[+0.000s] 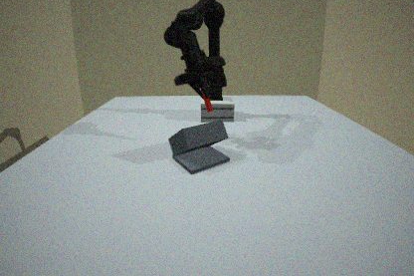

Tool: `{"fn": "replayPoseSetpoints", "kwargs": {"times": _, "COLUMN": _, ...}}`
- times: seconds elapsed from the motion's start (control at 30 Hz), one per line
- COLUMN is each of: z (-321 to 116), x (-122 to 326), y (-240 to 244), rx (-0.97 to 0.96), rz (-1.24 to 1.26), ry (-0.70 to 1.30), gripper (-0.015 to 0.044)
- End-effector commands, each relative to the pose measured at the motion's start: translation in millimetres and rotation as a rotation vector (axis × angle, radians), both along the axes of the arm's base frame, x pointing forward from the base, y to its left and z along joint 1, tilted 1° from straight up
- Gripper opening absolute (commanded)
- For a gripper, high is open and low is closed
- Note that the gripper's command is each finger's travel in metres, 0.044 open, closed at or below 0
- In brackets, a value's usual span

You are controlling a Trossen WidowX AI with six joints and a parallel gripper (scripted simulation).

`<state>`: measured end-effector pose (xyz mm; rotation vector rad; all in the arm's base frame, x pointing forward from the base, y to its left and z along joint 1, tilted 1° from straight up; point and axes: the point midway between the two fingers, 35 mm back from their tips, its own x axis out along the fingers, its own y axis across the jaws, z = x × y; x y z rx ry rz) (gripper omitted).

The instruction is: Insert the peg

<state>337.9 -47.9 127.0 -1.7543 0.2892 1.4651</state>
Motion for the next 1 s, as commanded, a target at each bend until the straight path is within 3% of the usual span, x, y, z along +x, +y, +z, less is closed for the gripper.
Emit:
{"fn": "replayPoseSetpoints", "kwargs": {"times": 0.0, "z": 3, "x": 1, "y": -5, "rx": 0.010, "rz": -0.010, "ry": -0.017, "gripper": 0.0000}}
{"fn": "replayPoseSetpoints", "kwargs": {"times": 0.97, "z": 15, "x": -3, "y": -45, "rx": 0.059, "rz": -0.109, "ry": -0.089, "gripper": 0.0000}}
